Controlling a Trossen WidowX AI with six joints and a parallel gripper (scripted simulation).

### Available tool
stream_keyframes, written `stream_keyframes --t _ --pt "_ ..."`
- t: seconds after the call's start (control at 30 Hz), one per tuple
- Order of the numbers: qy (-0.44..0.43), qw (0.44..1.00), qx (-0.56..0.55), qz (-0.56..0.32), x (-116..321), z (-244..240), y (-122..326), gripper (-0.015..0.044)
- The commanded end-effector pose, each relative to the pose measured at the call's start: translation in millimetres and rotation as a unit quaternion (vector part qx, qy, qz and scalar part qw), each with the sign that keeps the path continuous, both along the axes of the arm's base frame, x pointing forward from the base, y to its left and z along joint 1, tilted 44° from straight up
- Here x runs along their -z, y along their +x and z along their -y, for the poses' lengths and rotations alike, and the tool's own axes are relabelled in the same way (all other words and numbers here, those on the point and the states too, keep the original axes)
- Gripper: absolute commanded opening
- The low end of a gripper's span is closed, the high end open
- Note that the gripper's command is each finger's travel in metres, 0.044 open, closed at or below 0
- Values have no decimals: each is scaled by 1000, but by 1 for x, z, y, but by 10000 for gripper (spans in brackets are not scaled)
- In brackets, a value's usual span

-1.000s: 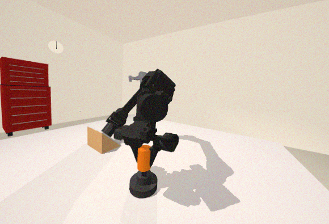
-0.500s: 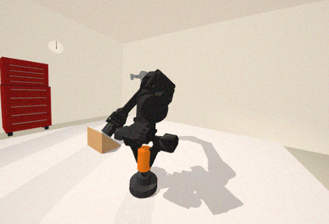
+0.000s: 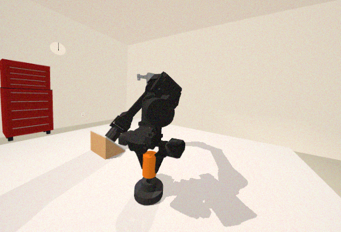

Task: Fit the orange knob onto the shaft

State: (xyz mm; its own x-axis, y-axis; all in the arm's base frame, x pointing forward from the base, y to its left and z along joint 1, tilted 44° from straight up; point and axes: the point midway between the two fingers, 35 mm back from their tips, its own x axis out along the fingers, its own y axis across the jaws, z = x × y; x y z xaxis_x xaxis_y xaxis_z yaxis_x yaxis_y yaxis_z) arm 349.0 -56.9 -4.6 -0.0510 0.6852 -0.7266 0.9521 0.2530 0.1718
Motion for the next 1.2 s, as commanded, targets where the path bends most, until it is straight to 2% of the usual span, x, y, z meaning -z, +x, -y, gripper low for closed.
stream_keyframes --t 0.0,0.17,0.37,1.17 --pt "0 1000 1 0 -2 2 1 0" --pt "0 1000 10 -9 -4 3 1 0" --pt "-5 994 77 -72 -2 4 1 0" --pt "-4 995 71 -66 0 -1 0 0"
